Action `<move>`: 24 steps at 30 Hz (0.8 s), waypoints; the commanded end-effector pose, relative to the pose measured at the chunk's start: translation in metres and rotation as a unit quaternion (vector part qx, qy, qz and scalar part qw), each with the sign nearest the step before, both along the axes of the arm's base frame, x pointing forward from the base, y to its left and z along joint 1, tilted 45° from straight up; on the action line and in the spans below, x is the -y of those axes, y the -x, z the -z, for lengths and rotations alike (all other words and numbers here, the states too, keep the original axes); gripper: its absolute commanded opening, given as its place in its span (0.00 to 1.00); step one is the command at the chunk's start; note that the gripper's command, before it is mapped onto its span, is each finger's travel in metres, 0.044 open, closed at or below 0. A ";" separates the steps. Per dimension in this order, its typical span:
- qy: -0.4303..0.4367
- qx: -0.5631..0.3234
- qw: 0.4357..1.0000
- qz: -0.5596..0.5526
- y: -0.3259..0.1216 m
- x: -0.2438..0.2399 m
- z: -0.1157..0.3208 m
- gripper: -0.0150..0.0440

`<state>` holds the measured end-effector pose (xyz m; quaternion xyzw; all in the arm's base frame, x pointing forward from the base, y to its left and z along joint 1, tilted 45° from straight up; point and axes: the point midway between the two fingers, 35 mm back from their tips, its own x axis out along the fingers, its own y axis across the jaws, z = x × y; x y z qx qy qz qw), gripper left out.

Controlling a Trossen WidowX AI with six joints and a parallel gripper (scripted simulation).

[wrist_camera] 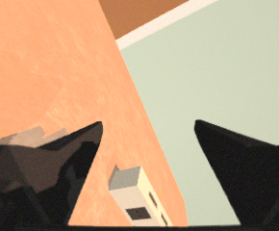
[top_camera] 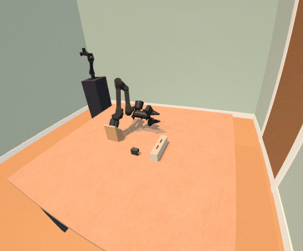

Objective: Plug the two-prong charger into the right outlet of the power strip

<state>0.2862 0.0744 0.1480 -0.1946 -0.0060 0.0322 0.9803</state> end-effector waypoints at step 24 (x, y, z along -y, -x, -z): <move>0.098 -0.225 0.969 0.018 -0.049 0.039 0.084 1.00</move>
